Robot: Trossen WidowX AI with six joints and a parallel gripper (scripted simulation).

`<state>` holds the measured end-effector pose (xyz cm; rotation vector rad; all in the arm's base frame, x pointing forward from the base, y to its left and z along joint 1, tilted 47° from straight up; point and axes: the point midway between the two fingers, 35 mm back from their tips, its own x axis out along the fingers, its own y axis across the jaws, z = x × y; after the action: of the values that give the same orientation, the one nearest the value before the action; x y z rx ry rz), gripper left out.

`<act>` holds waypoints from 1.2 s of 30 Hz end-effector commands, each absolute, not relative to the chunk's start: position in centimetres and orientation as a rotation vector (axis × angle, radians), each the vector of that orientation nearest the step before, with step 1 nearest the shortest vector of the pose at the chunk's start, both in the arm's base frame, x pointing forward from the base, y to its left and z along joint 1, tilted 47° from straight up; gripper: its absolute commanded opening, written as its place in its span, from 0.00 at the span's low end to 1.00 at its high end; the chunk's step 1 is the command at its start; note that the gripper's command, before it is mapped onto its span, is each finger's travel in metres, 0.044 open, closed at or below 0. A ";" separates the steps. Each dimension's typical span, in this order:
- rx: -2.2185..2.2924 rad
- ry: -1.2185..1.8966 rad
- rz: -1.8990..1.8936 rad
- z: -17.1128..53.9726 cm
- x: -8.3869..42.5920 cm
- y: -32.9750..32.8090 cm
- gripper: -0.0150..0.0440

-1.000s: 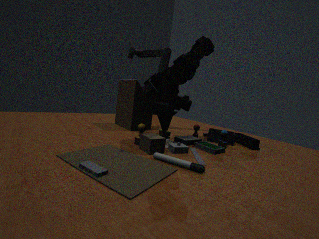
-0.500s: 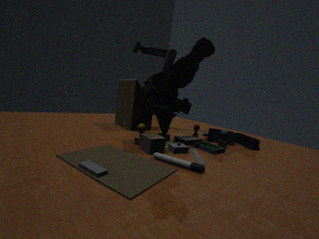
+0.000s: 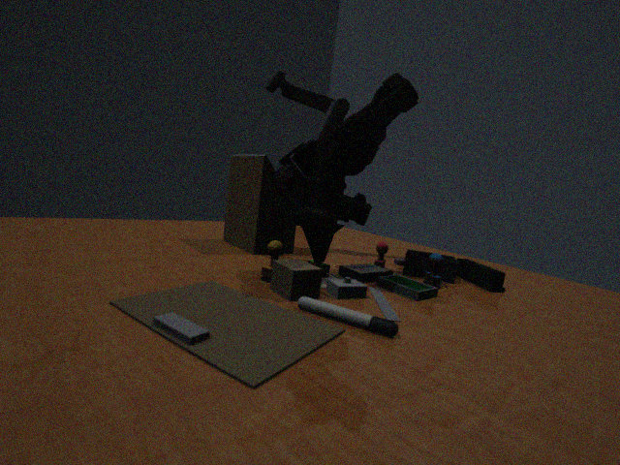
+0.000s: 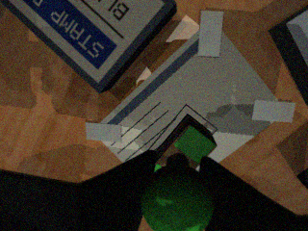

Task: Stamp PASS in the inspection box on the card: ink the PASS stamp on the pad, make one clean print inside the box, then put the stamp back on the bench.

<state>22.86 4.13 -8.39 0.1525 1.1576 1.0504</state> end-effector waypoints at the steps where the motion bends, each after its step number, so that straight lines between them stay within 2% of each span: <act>1: 0.157 1.157 1.050 -8.5 22.8 4.2 0.25; 36: 0.157 1.157 1.051 -8.7 22.8 4.5 0.25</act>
<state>22.83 4.40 -8.65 0.1548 1.1586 1.0476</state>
